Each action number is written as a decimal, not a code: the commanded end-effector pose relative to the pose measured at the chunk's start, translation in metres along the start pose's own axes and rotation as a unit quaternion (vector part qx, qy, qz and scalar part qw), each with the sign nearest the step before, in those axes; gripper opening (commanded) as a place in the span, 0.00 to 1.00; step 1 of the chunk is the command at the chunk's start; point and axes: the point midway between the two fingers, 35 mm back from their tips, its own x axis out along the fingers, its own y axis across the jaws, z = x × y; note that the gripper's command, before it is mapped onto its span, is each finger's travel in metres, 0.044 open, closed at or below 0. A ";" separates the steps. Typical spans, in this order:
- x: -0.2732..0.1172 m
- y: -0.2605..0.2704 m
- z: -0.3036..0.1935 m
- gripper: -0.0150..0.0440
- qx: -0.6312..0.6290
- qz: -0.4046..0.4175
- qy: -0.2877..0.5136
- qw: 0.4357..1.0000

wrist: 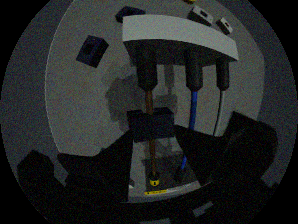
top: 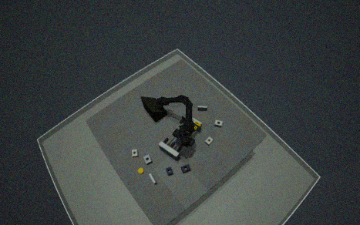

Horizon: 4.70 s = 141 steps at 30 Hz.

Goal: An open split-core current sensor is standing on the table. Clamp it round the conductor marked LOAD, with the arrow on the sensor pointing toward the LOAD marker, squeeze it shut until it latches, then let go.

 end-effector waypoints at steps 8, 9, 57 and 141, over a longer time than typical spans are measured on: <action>0.000 0.000 0.000 0.65 0.001 0.003 0.000 1.000; 0.000 0.000 0.000 0.70 0.001 0.003 0.000 1.000; 0.055 0.002 0.002 0.94 -0.006 0.009 -0.001 1.000; 0.051 0.002 0.003 0.25 -0.003 0.045 -0.001 0.999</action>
